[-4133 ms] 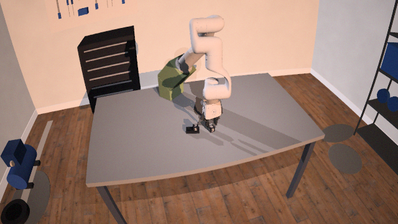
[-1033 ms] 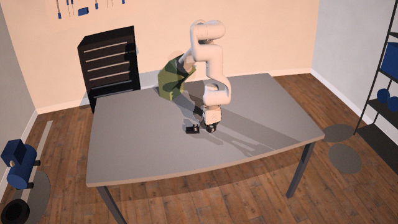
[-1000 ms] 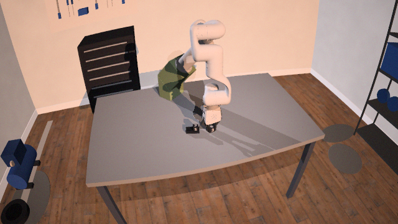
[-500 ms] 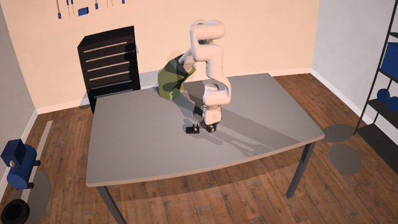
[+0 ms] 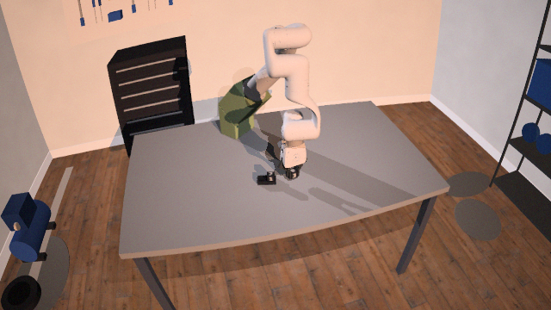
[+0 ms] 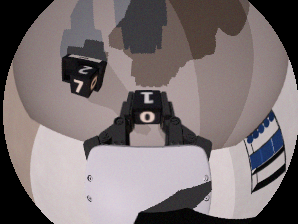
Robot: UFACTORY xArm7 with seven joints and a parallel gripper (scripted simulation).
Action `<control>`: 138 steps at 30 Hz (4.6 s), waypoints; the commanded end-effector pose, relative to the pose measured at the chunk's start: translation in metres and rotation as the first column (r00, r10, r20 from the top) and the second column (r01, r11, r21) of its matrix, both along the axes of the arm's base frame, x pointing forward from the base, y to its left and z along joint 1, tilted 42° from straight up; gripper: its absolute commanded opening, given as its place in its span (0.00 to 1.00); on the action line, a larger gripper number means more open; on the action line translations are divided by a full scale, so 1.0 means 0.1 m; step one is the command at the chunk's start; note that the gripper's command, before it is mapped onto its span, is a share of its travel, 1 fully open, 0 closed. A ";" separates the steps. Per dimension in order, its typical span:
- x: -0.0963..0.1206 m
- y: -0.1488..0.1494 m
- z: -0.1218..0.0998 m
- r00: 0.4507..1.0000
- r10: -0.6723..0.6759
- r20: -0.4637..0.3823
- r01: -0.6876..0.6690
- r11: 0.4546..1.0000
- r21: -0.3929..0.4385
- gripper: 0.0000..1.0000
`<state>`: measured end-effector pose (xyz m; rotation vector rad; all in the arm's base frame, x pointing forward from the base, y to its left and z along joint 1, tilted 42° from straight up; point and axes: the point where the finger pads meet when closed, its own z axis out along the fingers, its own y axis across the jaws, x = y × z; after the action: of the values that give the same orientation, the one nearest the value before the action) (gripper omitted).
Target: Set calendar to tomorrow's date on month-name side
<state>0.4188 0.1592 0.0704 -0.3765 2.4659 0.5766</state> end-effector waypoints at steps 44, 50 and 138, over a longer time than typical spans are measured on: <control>-0.63 -0.09 0.59 0.996 -0.039 -0.074 0.045 0.995 0.086 0.29; -0.78 0.16 0.71 0.984 -0.095 -0.148 0.119 0.979 0.167 0.29; 0.01 0.01 -0.01 0.773 -0.458 -0.439 0.591 0.773 0.232 0.29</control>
<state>0.4116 0.1537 0.0797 0.6292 2.5516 0.8762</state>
